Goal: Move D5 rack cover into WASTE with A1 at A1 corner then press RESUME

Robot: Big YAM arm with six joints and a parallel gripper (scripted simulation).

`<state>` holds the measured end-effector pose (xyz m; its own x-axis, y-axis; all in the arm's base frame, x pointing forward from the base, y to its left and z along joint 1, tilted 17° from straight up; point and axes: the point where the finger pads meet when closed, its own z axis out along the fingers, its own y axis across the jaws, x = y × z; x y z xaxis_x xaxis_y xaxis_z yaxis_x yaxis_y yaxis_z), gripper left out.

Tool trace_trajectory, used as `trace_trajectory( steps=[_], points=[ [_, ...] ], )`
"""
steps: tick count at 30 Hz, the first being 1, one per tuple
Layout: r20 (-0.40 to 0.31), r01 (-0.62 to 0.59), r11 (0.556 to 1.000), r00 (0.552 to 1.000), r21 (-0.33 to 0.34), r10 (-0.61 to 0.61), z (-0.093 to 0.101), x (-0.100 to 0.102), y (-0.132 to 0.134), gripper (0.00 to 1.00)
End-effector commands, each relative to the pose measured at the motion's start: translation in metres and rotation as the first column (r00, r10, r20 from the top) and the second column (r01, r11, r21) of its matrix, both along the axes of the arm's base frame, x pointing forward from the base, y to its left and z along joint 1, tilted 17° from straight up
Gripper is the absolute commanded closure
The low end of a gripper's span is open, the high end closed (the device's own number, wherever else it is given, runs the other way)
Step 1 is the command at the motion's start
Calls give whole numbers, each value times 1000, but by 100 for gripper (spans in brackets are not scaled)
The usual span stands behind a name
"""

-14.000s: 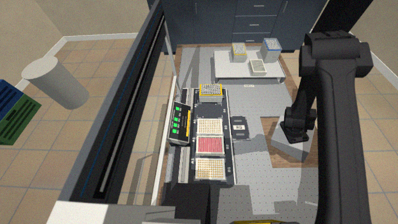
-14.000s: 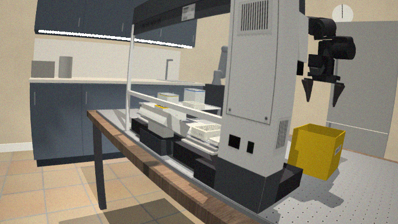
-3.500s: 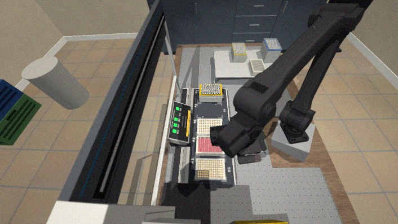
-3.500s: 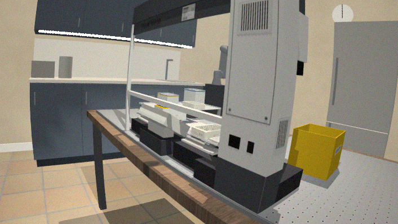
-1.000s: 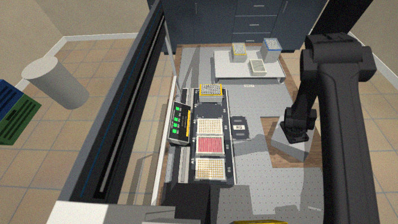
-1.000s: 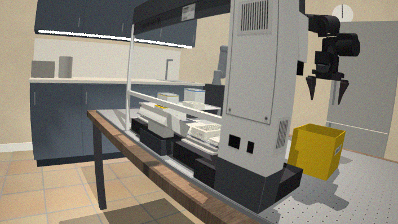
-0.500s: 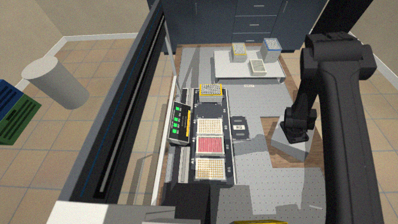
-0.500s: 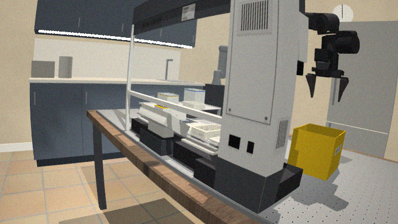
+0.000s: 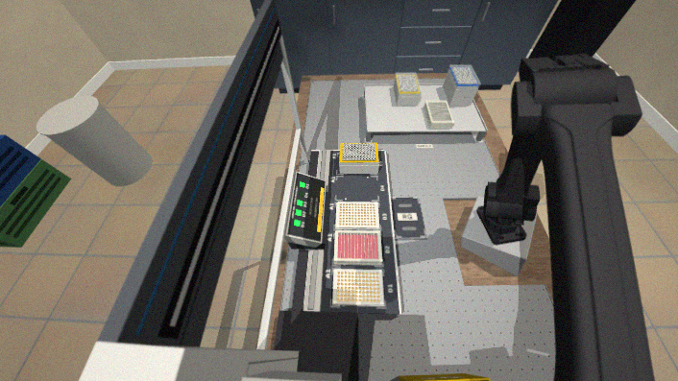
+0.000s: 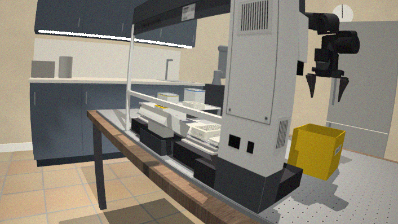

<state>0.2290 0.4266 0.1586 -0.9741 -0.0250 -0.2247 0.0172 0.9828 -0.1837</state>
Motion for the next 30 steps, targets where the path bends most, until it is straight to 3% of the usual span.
trace_trajectory(
  steps=[1, 30],
  points=[
    [32, 0, 997, 999, 75, -2, 32, 5, 20, 0],
    [34, -2, 997, 999, 82, 0, 40, 3, 21, 0]
  ],
)
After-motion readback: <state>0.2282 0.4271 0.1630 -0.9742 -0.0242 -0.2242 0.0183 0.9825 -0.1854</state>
